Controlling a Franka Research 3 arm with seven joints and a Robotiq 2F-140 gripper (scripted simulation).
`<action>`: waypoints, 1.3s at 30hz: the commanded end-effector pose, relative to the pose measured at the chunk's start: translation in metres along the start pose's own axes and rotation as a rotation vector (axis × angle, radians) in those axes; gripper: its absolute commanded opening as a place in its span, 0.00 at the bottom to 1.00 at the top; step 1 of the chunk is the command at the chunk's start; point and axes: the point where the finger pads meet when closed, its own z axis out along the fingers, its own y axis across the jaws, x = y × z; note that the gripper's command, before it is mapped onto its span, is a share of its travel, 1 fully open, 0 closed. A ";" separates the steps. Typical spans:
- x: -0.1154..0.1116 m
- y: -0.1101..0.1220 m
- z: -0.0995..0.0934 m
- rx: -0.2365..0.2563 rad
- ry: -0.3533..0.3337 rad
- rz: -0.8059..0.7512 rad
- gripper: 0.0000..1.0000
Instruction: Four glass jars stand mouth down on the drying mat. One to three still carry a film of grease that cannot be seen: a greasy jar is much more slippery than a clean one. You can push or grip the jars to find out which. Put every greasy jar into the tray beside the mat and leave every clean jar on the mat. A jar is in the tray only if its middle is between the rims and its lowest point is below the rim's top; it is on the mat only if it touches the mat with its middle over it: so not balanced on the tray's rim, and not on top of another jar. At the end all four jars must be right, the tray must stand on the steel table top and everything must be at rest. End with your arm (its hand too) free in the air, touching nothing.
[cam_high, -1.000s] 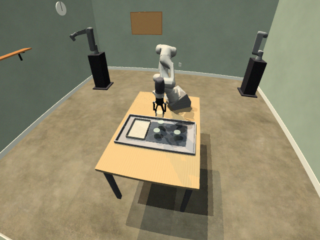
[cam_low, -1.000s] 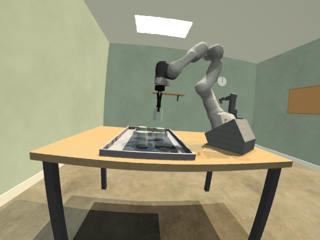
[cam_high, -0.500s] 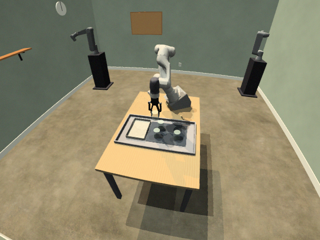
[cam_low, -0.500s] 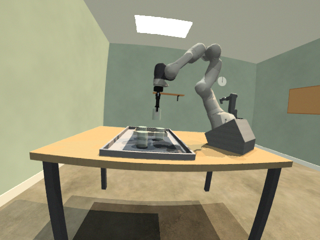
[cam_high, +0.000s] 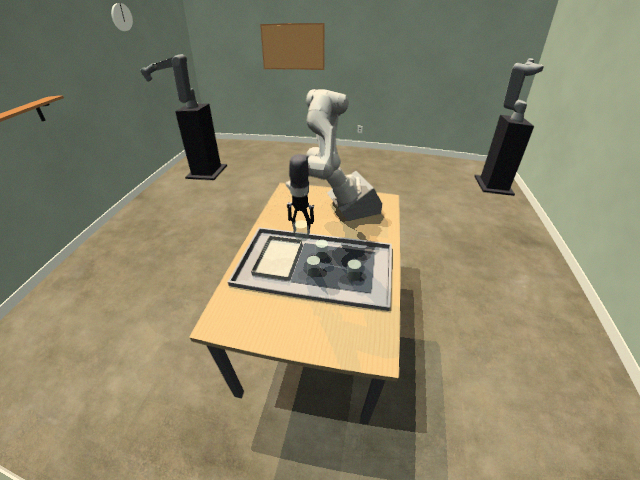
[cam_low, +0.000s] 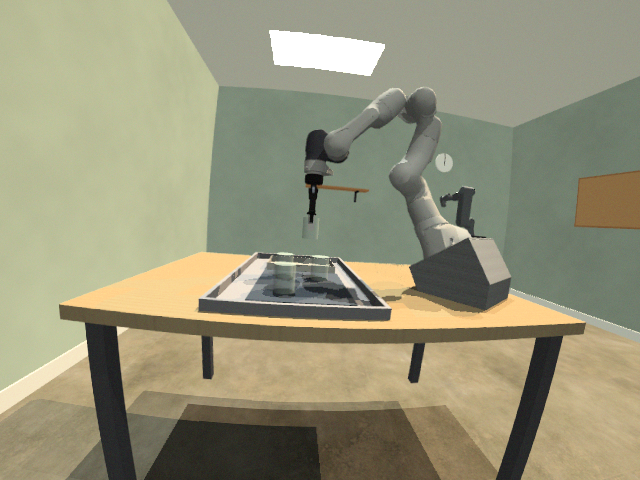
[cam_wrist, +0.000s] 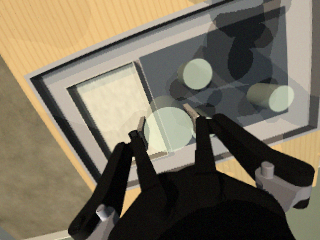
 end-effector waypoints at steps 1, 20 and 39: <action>-0.004 -0.009 -0.001 0.002 -0.005 -0.040 0.00; -0.016 -0.061 -0.001 0.002 -0.005 -0.040 0.00; -0.029 -0.116 -0.001 0.002 -0.005 -0.040 0.00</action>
